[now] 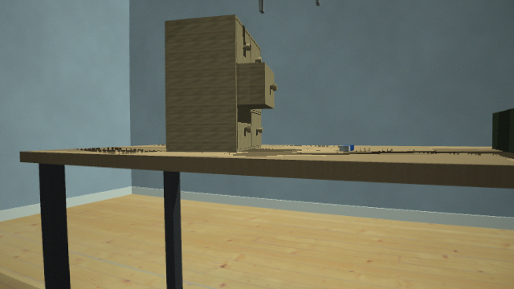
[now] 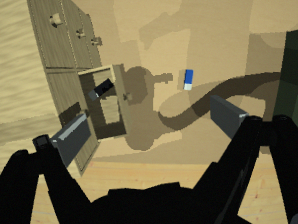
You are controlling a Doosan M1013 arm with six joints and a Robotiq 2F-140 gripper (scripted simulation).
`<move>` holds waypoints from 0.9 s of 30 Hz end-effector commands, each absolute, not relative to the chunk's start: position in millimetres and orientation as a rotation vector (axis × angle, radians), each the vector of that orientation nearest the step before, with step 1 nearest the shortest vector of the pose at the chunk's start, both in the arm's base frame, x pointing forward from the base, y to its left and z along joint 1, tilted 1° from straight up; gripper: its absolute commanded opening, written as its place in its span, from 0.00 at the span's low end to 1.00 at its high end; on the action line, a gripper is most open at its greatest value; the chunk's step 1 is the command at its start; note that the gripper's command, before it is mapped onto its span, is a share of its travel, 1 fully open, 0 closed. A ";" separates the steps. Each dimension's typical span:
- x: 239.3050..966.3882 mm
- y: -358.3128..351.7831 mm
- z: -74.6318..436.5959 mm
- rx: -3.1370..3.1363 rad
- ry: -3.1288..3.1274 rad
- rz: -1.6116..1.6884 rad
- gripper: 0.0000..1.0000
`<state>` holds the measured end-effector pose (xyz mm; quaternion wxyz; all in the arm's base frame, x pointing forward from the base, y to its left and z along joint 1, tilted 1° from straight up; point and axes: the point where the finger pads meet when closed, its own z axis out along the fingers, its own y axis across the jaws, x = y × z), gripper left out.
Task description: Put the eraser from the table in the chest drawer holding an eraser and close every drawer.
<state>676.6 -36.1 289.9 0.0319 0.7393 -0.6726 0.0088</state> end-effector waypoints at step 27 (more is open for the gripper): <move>648.8 -40.5 317.6 2.950 -0.993 0.019 1.00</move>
